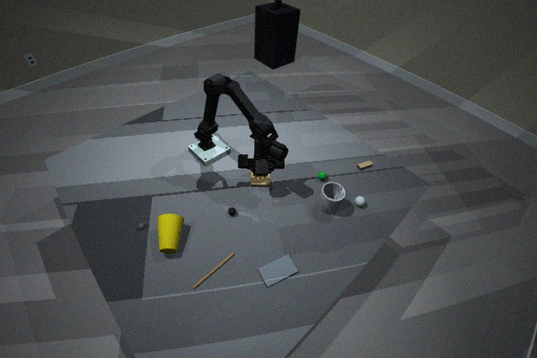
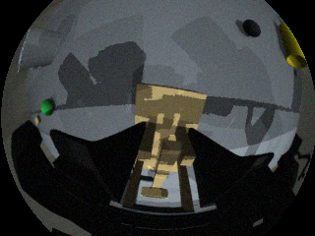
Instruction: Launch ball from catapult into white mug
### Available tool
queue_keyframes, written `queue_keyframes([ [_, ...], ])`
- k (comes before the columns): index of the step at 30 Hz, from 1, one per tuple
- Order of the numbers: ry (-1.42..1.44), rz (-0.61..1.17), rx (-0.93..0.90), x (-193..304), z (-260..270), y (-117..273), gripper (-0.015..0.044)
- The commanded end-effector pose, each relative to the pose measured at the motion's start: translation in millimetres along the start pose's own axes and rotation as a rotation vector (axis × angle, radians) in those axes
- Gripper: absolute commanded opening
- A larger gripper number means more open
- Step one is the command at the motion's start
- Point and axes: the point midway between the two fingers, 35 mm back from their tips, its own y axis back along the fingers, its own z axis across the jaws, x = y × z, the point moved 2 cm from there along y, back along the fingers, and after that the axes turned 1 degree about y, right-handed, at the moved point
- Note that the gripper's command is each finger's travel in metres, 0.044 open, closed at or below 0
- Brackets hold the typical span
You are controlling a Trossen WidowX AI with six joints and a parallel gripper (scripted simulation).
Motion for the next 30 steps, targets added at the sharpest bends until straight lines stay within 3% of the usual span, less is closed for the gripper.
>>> queue_keyframes([
  [1,0.0,0.0,-0.002,-0.1,0.5,0.3,0.0131],
  [5,0.0,0.0,-0.002,-0.3,0.6,3.0,0.0085],
  [9,0.0,0.0,0.0,-0.6,0.4,47.3,0.0],
  [14,0.023,0.0,0.0,-0.5,0.2,50.0,0.0],
  [30,0.563,0.004,-0.001,0.0,4.2,48.4,0.0],
])
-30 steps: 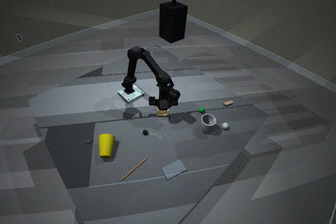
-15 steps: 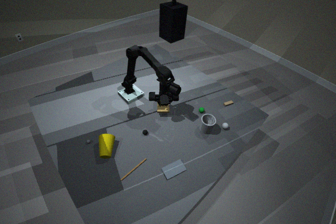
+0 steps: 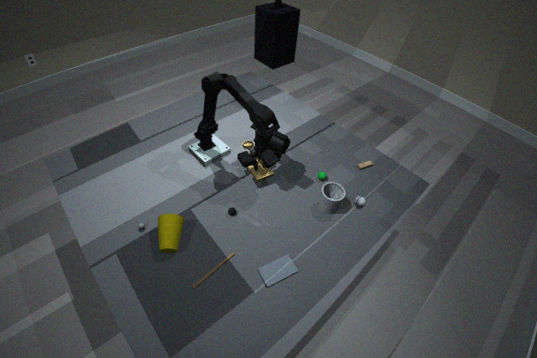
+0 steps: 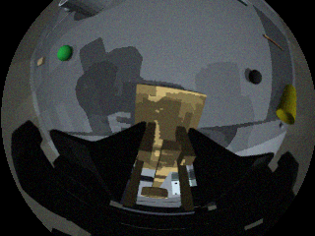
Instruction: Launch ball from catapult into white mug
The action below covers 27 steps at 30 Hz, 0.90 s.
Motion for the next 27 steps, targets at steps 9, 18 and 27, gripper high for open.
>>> queue_keyframes([
  [9,0.407,0.001,-0.004,-2.3,12.0,0.4,0.0],
  [18,0.559,0.002,-0.006,0.0,26.6,0.1,0.0],
  [27,0.559,0.001,-0.006,-0.5,27.2,-8.6,0.0],
])
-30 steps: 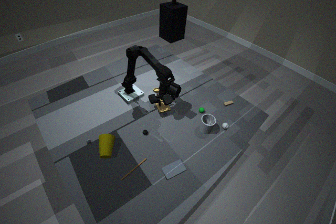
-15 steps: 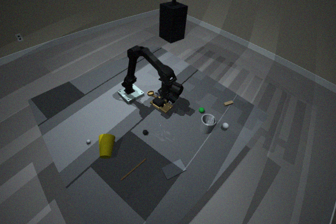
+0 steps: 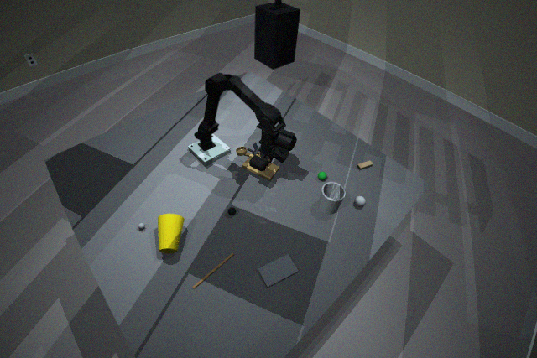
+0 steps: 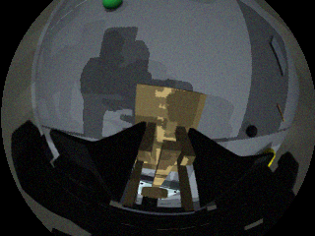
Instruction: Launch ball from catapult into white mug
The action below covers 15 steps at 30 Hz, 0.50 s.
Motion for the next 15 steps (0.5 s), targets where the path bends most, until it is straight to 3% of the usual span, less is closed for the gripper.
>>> queue_keyframes([
  [1,0.007,0.003,-0.003,-0.1,0.8,-6.3,0.0],
  [15,0.007,0.003,-0.004,-0.5,1.4,-29.3,0.0],
])
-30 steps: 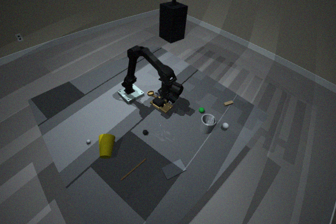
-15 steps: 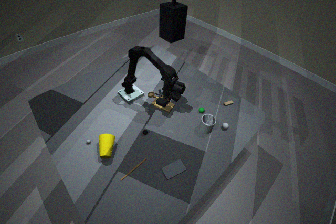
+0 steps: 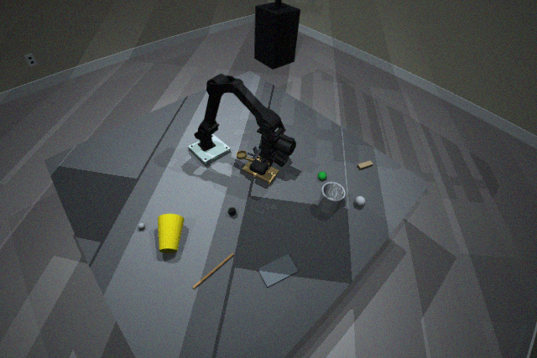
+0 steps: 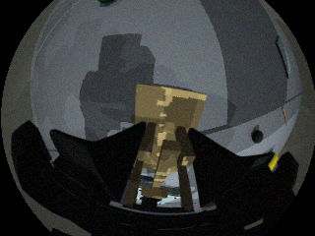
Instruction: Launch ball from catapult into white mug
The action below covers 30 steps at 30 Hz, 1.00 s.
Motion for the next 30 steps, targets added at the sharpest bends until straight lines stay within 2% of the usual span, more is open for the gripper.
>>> queue_keyframes([
  [1,0.002,0.001,-0.004,0.1,0.7,-6.9,0.0],
  [10,0.002,0.001,-0.004,0.9,1.2,-21.5,0.0],
  [16,0.004,0.0,0.0,0.5,0.5,-16.3,0.0],
  [30,0.004,0.0,0.0,0.5,0.5,-16.3,0.0368],
])
